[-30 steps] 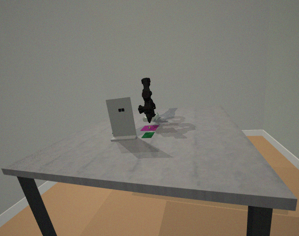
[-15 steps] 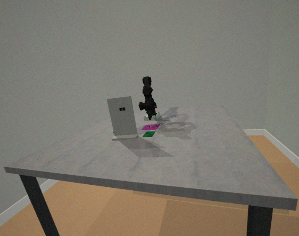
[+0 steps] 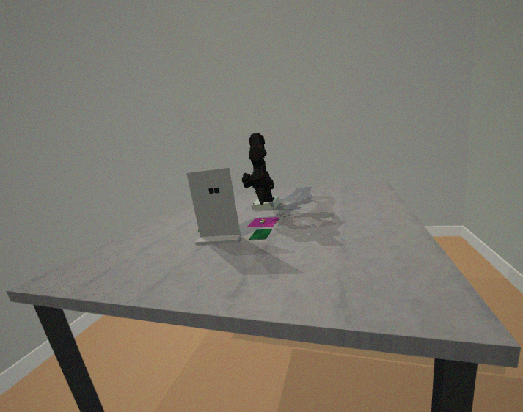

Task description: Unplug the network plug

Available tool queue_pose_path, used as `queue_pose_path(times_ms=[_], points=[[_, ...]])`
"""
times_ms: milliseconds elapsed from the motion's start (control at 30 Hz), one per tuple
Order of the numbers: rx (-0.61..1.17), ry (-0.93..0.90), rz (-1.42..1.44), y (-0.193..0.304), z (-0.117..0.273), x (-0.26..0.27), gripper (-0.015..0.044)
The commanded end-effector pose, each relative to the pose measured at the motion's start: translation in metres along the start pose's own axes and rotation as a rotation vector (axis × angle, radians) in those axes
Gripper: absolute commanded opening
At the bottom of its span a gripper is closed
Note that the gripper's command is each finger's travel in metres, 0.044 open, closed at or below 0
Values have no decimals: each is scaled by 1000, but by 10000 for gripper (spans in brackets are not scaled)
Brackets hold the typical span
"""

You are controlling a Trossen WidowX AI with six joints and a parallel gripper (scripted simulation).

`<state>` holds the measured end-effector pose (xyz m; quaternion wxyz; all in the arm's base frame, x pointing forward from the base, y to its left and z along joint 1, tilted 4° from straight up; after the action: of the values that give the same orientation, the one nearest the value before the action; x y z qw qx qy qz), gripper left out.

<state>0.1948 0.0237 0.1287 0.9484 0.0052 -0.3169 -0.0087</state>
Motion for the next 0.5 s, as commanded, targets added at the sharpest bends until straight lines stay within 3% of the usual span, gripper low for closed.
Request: queue_pose_path(times_ms=[0,467], points=[[0,-10,-5,0,6,3,156],[0,-9,-5,1,25,11,156]])
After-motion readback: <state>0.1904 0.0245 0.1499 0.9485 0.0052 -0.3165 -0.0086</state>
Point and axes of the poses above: the point midway between the two fingers, 35 mm back from their tips, its own z axis back along the fingers, its own x axis across the jaws, y = z × x, the point moved 5 cm from there along z, back along the fingers, and after that the axes turned 7 degrees about -z, right-handed, at the moved point
